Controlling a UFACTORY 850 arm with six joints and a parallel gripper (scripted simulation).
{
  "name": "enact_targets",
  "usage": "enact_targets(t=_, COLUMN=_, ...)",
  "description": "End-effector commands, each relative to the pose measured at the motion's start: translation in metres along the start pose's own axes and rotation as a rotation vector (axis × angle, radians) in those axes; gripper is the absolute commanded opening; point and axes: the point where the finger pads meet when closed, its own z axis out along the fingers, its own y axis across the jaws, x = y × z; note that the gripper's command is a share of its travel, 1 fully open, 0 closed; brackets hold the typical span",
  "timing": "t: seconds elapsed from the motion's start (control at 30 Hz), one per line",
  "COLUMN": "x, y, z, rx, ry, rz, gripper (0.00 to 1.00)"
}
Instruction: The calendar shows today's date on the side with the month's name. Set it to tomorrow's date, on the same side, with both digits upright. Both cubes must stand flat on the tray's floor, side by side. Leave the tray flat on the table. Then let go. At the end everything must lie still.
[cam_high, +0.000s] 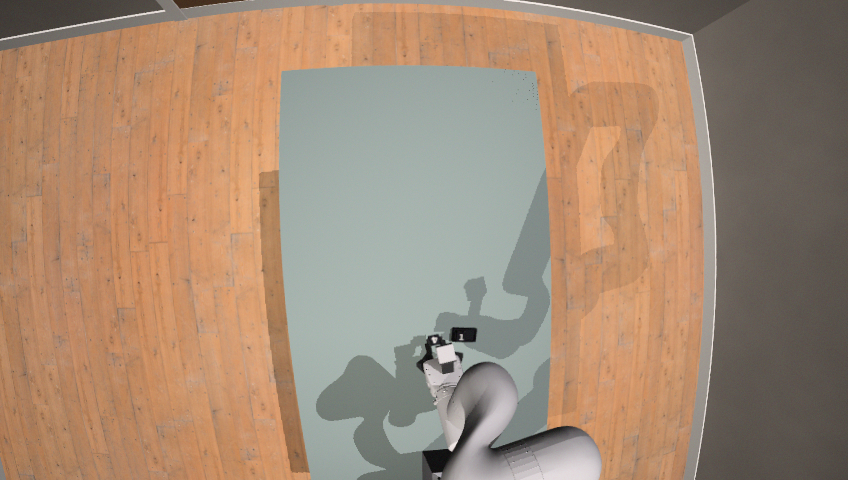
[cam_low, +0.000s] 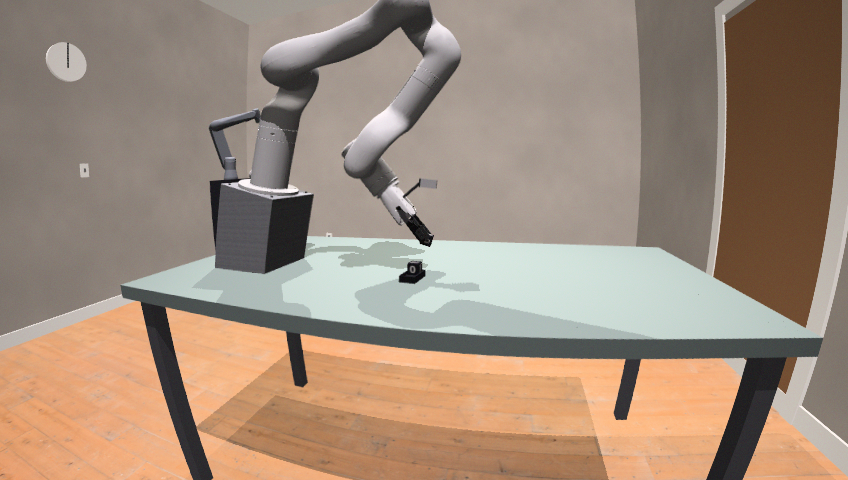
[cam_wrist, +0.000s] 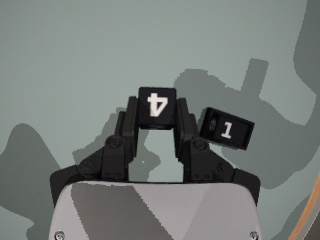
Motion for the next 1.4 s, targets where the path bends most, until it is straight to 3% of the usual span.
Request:
enact_targets(t=0.0, x=0.002, y=0.0, z=0.002, rx=-0.001, ry=-0.092, rz=-0.001, gripper=0.27)
enact_targets(t=0.27, x=0.004, y=0.0, z=-0.001, rx=0.0, ry=-0.21, rz=0.0, gripper=0.27)
enact_targets(t=0.7, x=0.006, y=0.001, z=0.002, rx=-0.002, ry=-0.284, rz=-0.001, gripper=0.27)
enact_targets(t=1.0, x=0.009, y=0.0, z=0.0, rx=0.0, ry=-0.472, rz=0.0, gripper=0.27)
enact_targets(t=1.37, x=0.011, y=0.003, z=0.002, rx=-0.011, ry=-0.502, rz=-0.005, gripper=0.27)
